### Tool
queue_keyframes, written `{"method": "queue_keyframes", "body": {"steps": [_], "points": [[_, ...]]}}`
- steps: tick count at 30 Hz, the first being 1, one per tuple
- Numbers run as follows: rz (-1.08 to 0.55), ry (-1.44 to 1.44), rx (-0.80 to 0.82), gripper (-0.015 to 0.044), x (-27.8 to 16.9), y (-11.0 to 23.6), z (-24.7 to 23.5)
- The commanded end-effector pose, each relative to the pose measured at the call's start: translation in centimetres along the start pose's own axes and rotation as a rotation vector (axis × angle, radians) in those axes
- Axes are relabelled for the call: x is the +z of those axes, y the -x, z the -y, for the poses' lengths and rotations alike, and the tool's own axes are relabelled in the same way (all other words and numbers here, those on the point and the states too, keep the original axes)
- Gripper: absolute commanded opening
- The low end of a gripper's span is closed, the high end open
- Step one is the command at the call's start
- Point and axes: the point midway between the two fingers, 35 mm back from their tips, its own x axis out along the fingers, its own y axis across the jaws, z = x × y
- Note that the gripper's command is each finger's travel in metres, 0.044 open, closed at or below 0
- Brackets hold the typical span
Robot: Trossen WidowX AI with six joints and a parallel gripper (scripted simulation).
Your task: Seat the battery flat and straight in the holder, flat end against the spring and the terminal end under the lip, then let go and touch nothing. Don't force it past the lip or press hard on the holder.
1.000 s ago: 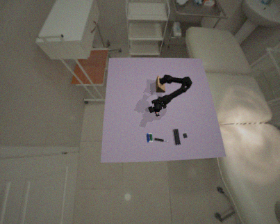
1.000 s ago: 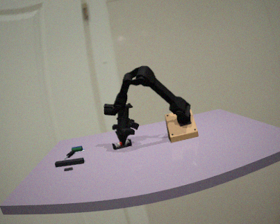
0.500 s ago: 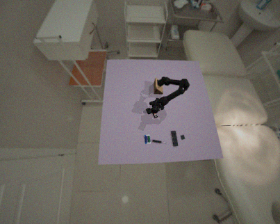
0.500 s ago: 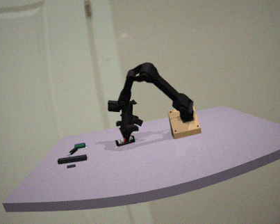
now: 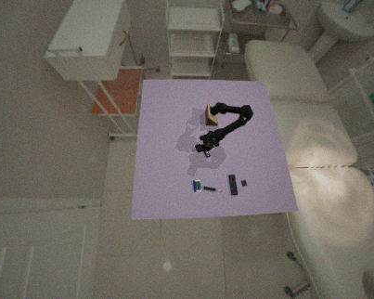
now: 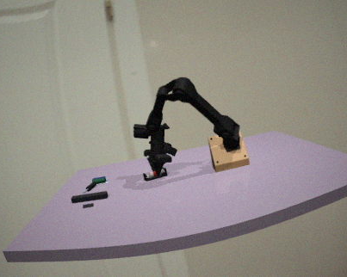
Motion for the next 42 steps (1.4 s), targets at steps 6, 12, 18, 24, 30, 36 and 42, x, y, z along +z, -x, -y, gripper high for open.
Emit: {"method": "queue_keyframes", "body": {"steps": [6, 12, 18, 24, 30, 36, 42], "points": [[0.001, 0.0, 0.001, 0.0181, -0.3, 1.3, -0.1], [-0.002, -0.009, -0.001, 0.0207, -0.1, 1.4, -0.1], [0.002, -0.003, 0.004, 0.0365, -1.3, 6.2, -0.7], [0.002, 0.0, 0.003, 0.044, -1.6, 8.5, -0.8], [0.002, 0.0, 0.003, 0.044, -1.6, 8.5, -0.8], [0.002, 0.0, 0.003, 0.044, -1.6, 8.5, -0.8], [0.002, 0.0, 0.003, 0.044, -1.6, 8.5, -0.8]]}}
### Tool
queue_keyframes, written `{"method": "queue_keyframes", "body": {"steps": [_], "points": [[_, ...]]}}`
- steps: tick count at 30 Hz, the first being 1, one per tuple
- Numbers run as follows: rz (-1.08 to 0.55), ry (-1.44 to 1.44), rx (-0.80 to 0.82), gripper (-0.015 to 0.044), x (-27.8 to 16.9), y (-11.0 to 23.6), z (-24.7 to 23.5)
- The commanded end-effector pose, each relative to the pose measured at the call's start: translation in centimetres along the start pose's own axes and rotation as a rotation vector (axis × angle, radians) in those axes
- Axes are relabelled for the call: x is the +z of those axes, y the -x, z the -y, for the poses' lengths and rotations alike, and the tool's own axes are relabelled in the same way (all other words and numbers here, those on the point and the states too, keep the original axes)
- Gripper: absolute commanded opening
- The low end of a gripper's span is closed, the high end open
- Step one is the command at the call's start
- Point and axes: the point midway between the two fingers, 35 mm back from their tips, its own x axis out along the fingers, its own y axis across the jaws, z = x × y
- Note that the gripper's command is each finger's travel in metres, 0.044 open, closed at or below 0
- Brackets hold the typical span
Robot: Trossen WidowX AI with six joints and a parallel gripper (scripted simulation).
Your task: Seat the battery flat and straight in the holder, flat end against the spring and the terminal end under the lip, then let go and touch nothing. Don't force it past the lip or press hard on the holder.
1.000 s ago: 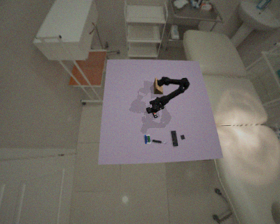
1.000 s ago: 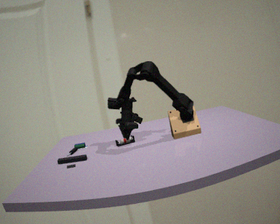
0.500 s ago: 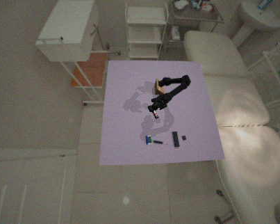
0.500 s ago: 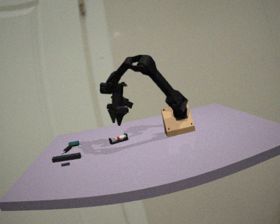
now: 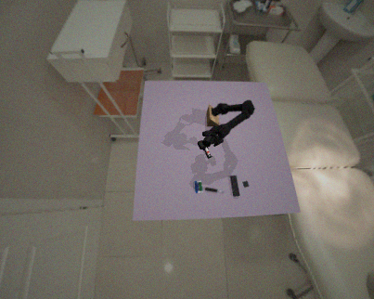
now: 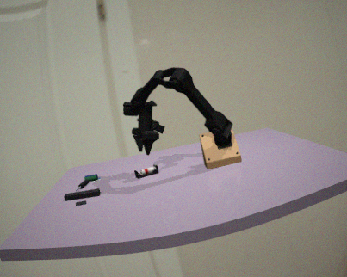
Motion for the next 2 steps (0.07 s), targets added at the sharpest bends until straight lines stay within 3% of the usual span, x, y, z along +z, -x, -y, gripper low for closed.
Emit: {"method": "queue_keyframes", "body": {"steps": [1, 2], "points": [[0.004, 0.004, 0.002, 0.044, 0.02, 0.04, -0.02], [0.004, 0.004, 0.002, 0.044, 0.02, 0.04, -0.02]]}}
